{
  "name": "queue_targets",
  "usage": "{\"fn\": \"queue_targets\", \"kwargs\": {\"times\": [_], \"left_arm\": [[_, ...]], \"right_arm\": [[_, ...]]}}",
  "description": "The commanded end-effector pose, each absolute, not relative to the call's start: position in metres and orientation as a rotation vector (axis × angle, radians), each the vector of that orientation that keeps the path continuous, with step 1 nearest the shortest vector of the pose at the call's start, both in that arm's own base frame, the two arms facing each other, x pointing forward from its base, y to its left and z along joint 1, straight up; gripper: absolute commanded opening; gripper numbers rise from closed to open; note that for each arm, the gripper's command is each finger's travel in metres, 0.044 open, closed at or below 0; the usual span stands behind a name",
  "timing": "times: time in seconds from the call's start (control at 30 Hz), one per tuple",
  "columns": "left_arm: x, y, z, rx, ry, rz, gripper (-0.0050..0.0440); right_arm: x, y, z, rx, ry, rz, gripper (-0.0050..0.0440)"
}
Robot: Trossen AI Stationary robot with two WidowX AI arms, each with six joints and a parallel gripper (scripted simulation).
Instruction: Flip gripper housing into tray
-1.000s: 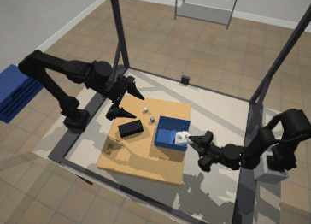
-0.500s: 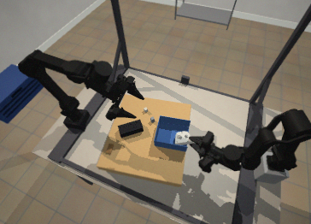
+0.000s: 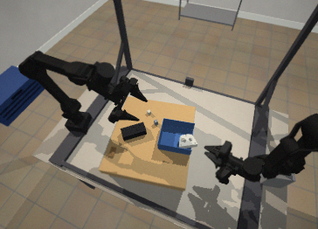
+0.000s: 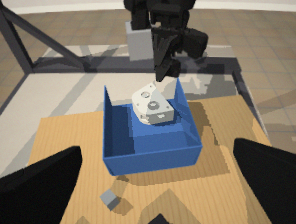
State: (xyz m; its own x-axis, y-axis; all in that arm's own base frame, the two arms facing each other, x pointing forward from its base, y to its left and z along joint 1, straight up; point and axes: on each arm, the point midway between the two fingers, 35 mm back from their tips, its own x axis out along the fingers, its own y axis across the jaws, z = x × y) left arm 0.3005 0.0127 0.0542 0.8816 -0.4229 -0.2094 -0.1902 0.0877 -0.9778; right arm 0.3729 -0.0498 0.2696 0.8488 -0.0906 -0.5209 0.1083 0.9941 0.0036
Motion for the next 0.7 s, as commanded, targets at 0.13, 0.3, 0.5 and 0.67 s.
{"fn": "queue_targets", "kwargs": {"times": [0.13, 0.3, 0.5, 0.67], "left_arm": [[0.304, 0.012, 0.056, -1.486, 0.5, -0.191, 0.0194], [0.305, 0.009, 0.053, -1.471, 0.502, -0.194, 0.0074], [0.309, 0.003, 0.05, -1.439, 0.501, -0.202, 0.0], [0.31, -0.001, 0.049, -1.423, 0.5, -0.207, 0.0]], "right_arm": [[0.372, -0.05, 0.28, 0.028, 0.522, -0.108, 0.0436], [0.372, -0.05, 0.28, 0.028, 0.522, -0.108, 0.0436], [0.372, -0.05, 0.28, 0.028, 0.522, -0.108, 0.0436], [0.372, -0.05, 0.28, 0.028, 0.522, -0.108, 0.0436]]}}
